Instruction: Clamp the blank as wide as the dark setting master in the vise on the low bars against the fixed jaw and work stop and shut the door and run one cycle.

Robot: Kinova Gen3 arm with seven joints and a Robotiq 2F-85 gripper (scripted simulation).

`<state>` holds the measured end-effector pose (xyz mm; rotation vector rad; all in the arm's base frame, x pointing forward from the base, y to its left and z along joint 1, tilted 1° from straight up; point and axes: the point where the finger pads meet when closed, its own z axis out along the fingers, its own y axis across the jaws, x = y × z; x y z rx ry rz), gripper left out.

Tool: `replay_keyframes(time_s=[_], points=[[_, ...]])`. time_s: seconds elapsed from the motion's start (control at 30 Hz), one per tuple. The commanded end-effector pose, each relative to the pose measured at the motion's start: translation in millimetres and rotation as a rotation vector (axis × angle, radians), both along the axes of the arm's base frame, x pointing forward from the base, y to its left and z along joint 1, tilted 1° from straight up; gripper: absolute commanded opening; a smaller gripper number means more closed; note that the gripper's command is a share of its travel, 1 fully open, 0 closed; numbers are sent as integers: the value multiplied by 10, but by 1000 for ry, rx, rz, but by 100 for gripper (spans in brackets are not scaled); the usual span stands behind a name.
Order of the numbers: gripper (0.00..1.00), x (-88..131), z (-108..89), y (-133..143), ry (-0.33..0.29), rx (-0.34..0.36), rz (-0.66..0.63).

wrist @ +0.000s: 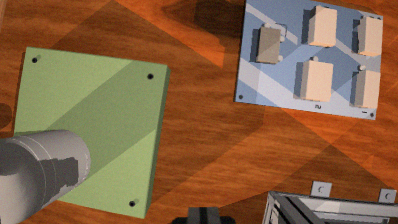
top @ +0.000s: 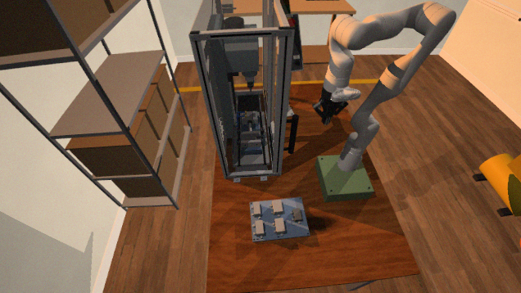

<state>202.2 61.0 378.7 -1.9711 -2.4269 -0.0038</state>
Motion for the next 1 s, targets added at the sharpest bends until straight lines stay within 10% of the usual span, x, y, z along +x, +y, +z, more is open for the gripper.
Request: replay_keyframes(time_s=[0.0,0.97], points=[[10,2,3,0,-2,1,91],[10,2,3,0,-5,4,350]])
